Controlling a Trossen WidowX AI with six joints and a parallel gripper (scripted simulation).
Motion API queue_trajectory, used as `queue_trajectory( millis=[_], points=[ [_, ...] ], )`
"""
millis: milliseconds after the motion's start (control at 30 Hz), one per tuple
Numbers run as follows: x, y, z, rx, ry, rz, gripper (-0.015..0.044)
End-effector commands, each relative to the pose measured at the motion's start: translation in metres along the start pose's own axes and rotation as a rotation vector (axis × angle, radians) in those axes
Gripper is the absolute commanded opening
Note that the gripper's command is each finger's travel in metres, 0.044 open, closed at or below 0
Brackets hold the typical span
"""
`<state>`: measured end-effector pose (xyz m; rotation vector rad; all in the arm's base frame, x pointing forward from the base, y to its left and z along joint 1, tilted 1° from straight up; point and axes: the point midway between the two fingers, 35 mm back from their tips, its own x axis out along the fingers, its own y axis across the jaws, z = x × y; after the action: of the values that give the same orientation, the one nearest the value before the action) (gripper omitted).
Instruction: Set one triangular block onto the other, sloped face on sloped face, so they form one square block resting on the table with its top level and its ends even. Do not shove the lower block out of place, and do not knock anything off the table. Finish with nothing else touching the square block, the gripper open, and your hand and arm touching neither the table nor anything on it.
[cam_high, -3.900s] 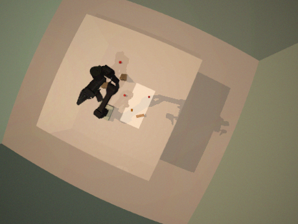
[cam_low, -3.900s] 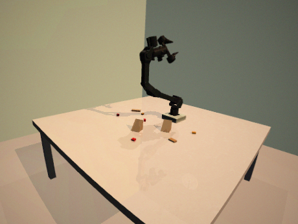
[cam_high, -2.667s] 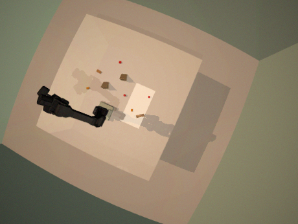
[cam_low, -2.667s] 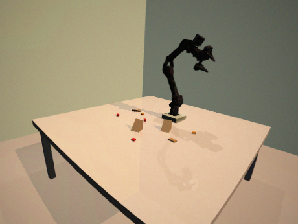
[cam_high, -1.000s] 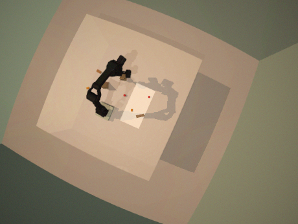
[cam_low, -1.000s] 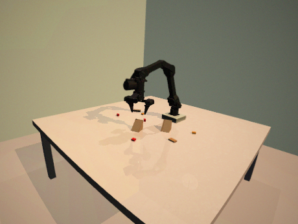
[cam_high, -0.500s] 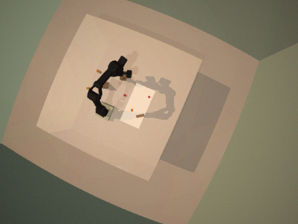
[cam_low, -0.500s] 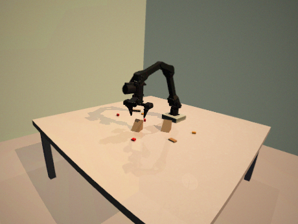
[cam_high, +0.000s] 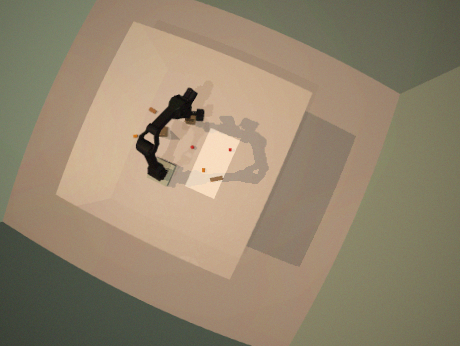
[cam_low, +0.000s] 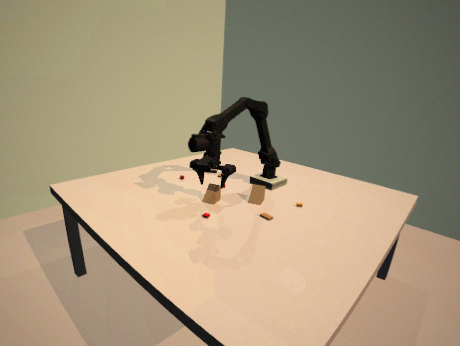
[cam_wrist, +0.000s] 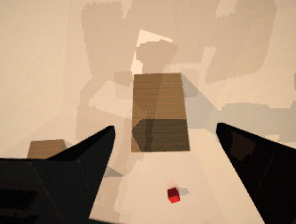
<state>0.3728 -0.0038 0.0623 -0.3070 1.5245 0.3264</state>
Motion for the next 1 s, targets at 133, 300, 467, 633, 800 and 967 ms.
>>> queue_trajectory(
  millis=[133, 300, 467, 633, 800, 967],
  points=[
    [0.017, 0.001, -0.002, 0.005, 0.012, 0.002, 0.0440],
    [0.025, 0.001, -0.001, 0.005, 0.012, 0.002, 0.0440],
    [0.033, 0.002, -0.001, 0.004, 0.012, 0.002, 0.0440],
    [0.042, 0.002, -0.001, 0.005, 0.012, 0.002, 0.0440],
    [0.049, 0.003, -0.001, 0.005, 0.012, 0.002, 0.0440],
    [0.055, 0.003, -0.002, 0.005, 0.012, 0.002, 0.0440]
  ],
)
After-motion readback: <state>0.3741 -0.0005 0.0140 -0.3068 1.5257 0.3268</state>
